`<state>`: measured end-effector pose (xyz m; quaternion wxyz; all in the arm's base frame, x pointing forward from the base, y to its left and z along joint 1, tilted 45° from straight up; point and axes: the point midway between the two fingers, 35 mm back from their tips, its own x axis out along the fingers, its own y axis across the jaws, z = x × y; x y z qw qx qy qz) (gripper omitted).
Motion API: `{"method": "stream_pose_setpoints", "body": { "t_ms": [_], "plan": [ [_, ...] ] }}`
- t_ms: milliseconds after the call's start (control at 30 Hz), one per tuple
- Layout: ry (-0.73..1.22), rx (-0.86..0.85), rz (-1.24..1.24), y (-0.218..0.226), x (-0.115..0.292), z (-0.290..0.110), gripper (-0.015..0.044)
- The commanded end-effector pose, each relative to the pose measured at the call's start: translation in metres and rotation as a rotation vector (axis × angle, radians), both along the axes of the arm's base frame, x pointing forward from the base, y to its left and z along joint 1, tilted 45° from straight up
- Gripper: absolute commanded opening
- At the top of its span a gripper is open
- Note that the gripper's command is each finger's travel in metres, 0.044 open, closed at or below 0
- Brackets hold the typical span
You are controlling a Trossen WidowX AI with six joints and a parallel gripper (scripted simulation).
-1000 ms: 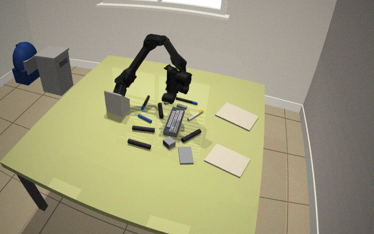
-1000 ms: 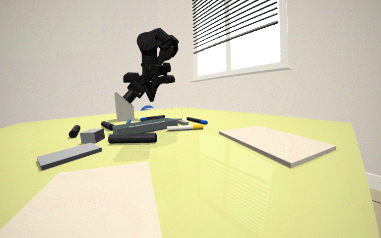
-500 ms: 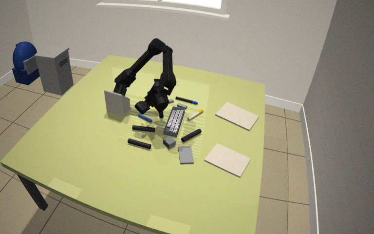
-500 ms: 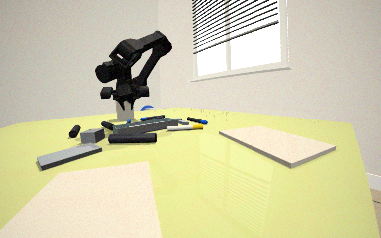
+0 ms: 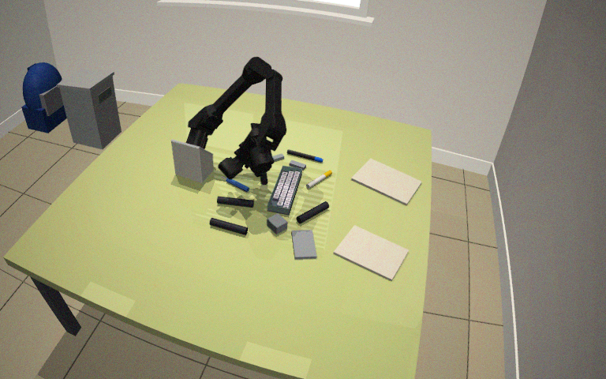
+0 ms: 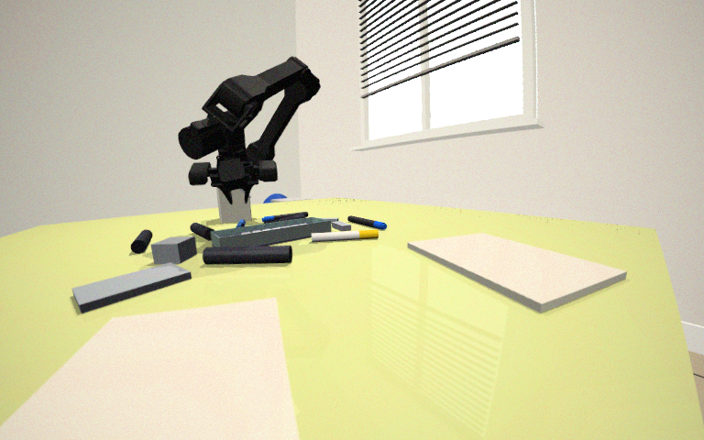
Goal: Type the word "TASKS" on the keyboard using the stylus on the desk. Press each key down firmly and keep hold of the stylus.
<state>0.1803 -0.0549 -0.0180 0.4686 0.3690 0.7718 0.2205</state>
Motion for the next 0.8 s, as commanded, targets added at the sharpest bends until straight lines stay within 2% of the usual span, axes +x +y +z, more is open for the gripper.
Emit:
{"method": "stream_pose_setpoints", "body": {
  "t_ms": [0, 767],
  "plan": [
    [0.006, 0.005, -0.003, 0.004, -0.002, -0.002, 0.0150],
    [0.006, 0.005, -0.003, 0.016, 0.001, -0.015, 0.0150]
  ]
}}
